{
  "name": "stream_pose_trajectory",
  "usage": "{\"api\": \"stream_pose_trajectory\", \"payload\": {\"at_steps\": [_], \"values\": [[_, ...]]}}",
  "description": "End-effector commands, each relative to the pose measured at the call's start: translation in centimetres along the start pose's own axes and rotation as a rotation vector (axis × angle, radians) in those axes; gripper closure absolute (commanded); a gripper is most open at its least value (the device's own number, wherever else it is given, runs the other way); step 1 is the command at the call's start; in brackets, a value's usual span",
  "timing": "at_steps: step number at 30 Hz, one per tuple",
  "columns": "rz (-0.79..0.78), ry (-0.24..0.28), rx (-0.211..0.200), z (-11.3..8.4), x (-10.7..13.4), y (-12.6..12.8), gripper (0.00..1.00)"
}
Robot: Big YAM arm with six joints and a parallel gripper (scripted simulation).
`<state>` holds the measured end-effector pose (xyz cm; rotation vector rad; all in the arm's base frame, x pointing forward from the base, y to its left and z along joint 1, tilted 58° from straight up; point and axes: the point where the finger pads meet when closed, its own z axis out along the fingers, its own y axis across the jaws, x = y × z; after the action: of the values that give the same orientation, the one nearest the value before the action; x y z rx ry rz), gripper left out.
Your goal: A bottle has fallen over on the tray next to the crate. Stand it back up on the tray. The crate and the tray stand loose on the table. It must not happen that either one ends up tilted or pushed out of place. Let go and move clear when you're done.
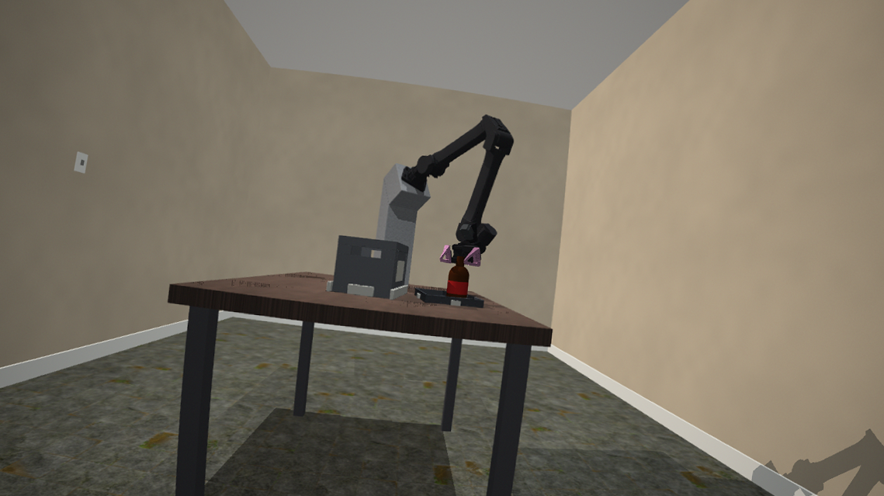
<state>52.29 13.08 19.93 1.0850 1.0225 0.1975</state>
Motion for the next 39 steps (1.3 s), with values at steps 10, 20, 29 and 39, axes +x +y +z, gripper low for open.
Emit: {"api": "stream_pose_trajectory", "payload": {"at_steps": [10, 20, 29, 39], "values": [[0.024, -0.009, 0.001, 0.3, -0.1, 0.2, 0.0], [0.024, -0.009, 0.001, 0.3, -0.1, 0.2, 0.0], [0.024, -0.009, 0.001, 0.3, -0.1, 0.2, 0.0], [0.036, -0.011, -0.002, 0.1, -1.1, 0.7, 0.0]]}}
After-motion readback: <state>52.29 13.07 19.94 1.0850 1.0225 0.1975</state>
